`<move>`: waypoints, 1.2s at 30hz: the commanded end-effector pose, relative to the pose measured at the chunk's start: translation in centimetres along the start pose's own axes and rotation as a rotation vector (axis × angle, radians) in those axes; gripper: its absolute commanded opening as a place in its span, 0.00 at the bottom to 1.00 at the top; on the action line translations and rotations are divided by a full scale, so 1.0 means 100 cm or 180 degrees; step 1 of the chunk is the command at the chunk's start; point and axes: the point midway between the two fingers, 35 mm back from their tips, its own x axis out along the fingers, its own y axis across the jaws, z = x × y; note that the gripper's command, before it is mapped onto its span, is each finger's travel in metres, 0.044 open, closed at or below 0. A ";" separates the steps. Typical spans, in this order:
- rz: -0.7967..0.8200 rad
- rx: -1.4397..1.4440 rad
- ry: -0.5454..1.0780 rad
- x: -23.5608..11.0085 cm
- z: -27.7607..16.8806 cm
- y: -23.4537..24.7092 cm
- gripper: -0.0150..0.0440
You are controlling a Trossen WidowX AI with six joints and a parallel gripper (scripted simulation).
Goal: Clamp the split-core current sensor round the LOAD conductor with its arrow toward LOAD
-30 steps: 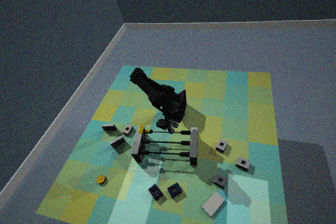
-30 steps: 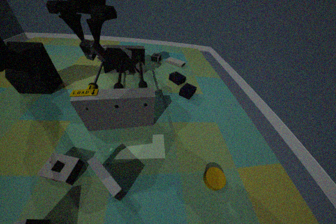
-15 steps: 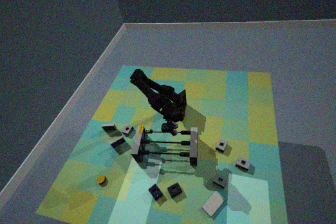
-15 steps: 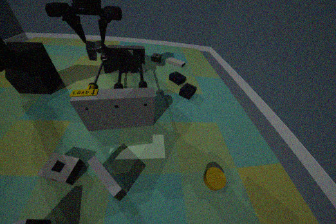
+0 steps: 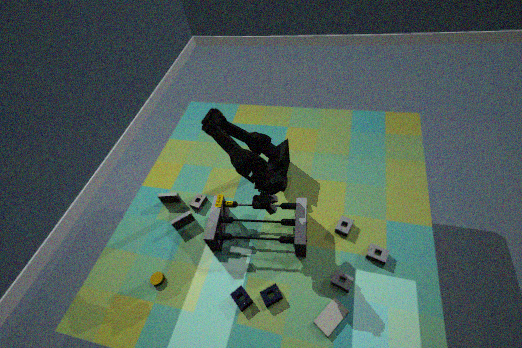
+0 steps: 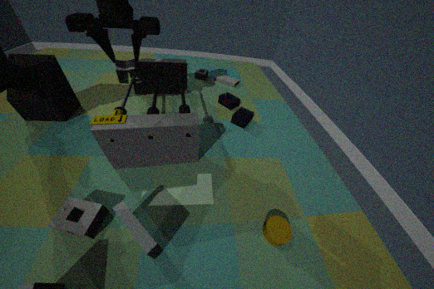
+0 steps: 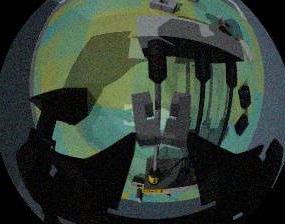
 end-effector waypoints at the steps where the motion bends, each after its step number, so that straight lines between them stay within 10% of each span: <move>1: -0.0002 -0.0026 0.0023 0.008 0.000 0.000 0.25; 36: 0.0005 -0.0003 0.0009 0.031 -0.001 0.001 0.25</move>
